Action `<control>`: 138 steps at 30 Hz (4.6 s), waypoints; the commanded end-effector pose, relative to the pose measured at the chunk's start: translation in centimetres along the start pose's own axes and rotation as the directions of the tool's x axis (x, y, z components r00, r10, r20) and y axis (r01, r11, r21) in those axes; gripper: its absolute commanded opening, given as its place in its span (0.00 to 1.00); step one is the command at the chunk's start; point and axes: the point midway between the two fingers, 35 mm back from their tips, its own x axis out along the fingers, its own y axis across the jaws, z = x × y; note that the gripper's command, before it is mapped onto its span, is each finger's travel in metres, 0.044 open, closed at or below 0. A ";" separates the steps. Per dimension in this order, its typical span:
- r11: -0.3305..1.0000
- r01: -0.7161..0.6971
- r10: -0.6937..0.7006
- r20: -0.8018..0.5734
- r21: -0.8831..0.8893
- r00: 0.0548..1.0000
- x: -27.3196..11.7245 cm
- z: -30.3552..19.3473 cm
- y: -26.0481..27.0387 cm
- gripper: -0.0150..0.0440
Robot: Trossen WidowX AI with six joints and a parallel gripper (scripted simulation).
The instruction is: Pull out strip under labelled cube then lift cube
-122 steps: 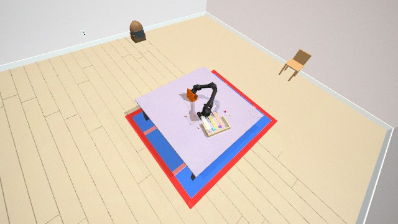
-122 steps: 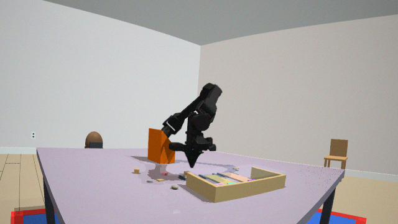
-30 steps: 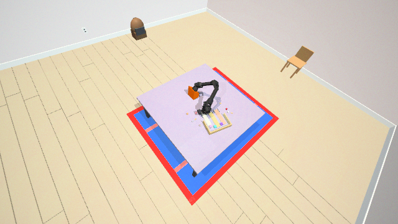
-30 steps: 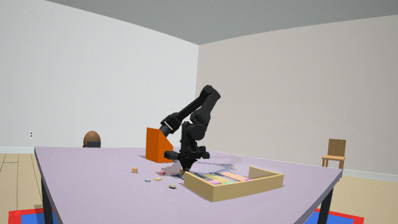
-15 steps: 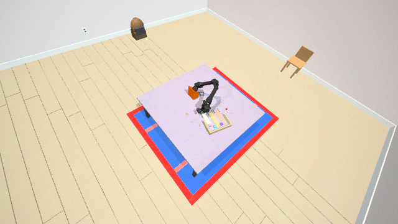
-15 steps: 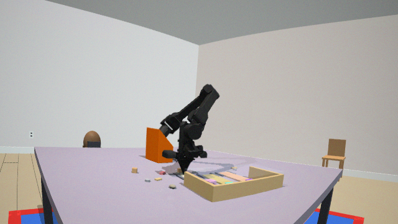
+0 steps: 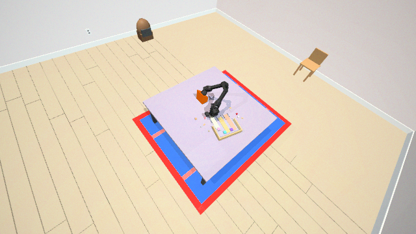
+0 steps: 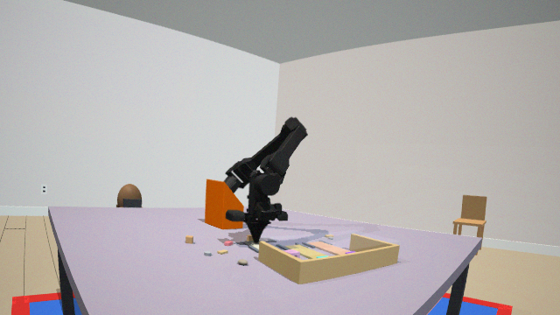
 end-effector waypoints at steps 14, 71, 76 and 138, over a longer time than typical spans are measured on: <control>1.000 0.002 -0.002 -0.021 0.006 1.000 0.4 -3.3 -0.1 0.25; 1.000 0.003 -0.002 -0.024 0.008 1.000 0.2 -11.5 -0.2 0.25; 1.000 0.003 -0.002 -0.024 0.008 1.000 0.2 -11.5 -0.2 0.25; 0.986 0.001 -0.005 -0.020 -0.168 1.000 -4.5 -3.0 -0.5 1.00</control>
